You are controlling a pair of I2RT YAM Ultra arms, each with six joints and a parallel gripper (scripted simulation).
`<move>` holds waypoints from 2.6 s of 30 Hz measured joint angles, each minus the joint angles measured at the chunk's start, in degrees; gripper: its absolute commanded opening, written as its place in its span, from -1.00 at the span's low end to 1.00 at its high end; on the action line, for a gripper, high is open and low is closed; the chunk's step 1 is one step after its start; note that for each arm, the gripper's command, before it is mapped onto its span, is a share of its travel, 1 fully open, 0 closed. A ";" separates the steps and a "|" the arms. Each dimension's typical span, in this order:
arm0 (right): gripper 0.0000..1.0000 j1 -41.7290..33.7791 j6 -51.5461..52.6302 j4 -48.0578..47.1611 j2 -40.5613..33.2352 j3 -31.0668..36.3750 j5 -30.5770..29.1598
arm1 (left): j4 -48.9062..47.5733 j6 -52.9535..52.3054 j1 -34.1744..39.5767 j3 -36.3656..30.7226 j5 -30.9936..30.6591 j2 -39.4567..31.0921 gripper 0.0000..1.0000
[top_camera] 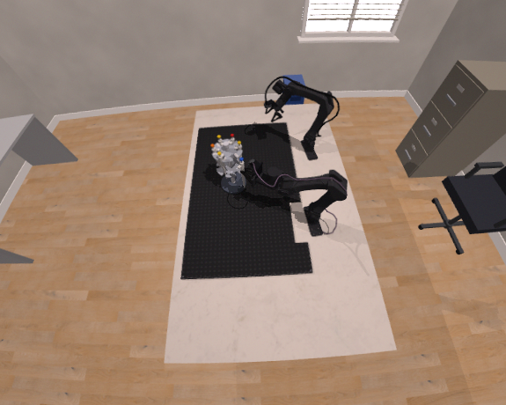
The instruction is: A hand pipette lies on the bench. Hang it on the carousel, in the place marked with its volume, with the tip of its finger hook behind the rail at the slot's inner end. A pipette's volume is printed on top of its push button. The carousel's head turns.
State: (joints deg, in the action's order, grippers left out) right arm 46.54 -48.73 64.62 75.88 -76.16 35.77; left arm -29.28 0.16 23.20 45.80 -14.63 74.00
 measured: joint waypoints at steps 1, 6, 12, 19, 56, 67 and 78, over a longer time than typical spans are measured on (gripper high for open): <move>1.00 0.00 0.00 0.00 0.00 0.00 0.00 | 0.00 0.00 0.00 0.00 0.00 0.00 -0.77; 1.00 0.00 0.00 0.00 0.00 0.00 0.00 | 0.00 0.00 0.00 0.00 0.00 0.00 -0.77; 1.00 0.00 0.00 0.00 0.00 0.00 0.00 | 0.00 0.00 0.00 0.00 0.00 0.00 -0.77; 1.00 0.00 0.00 0.00 0.00 0.00 0.00 | -0.11 0.00 0.17 -0.42 0.09 -0.17 -0.77; 1.00 0.00 0.00 0.00 0.00 0.00 0.00 | -0.11 0.00 0.17 -0.42 0.09 -0.26 -0.77; 1.00 0.00 0.00 0.00 0.00 0.00 0.00 | -0.11 0.00 0.17 -0.42 0.09 -0.26 -0.77; 1.00 0.00 0.00 0.00 0.00 0.00 0.00 | -0.63 0.00 1.55 -0.09 1.11 1.38 -0.77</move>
State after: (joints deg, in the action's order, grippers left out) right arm 46.54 -48.73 64.62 75.88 -76.16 35.77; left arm -29.91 0.16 24.75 45.71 -13.52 75.37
